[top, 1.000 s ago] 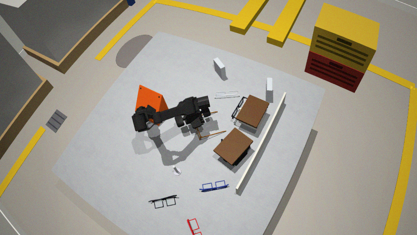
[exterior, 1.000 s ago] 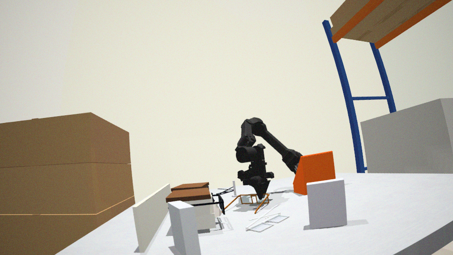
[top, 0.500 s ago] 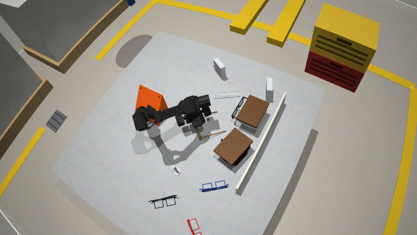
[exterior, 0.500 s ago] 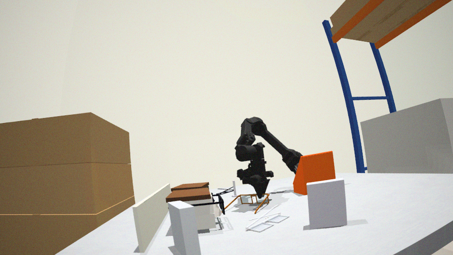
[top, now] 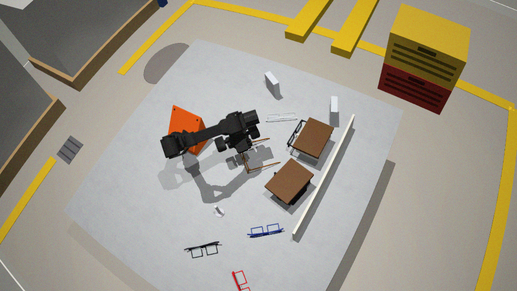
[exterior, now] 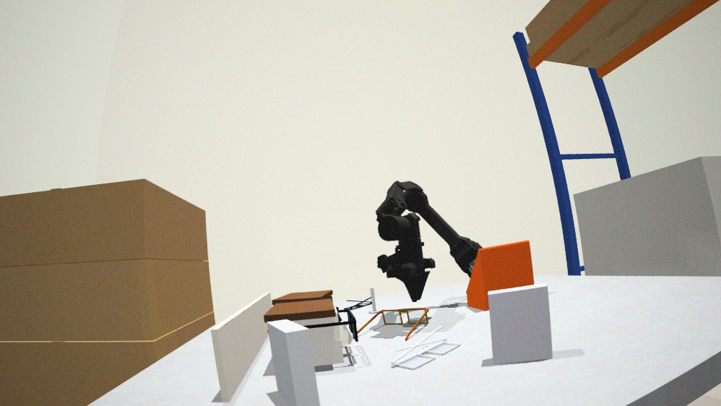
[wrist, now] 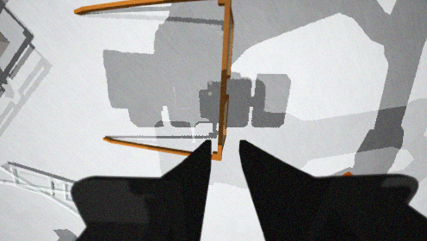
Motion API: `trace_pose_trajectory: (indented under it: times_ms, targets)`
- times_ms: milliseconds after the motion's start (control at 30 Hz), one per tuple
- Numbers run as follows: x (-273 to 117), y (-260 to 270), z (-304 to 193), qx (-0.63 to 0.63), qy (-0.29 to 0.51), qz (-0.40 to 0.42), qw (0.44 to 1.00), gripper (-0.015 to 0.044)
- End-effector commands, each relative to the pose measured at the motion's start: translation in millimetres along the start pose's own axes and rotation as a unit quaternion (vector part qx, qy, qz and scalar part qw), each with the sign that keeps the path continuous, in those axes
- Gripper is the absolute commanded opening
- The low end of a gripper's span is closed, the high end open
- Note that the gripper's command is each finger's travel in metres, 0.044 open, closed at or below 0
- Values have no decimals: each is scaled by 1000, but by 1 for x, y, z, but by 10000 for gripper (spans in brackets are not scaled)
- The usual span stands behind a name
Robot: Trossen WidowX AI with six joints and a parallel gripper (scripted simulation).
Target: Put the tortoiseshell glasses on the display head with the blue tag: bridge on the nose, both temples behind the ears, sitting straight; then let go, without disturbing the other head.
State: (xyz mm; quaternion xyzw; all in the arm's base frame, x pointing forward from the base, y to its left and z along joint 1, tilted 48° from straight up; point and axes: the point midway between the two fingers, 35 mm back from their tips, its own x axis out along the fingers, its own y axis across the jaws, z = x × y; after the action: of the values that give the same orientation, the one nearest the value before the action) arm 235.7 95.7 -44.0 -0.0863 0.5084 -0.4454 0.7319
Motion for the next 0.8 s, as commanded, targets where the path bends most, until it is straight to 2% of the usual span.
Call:
trace_pose_trajectory:
  times_ms: [0, 67, 200, 500, 567, 600, 767]
  targets:
    - [-15, -2, 3, 8, 2, 5, 1000, 108]
    - [-15, -2, 3, 8, 2, 5, 1000, 108]
    - [-10, 0, 2, 3, -1, 5, 1000, 200]
    - [-14, 3, 4, 9, 2, 5, 1000, 200]
    - [-14, 3, 4, 9, 2, 5, 1000, 147]
    - [-14, 3, 4, 9, 2, 5, 1000, 140]
    - [-14, 3, 4, 9, 2, 5, 1000, 140]
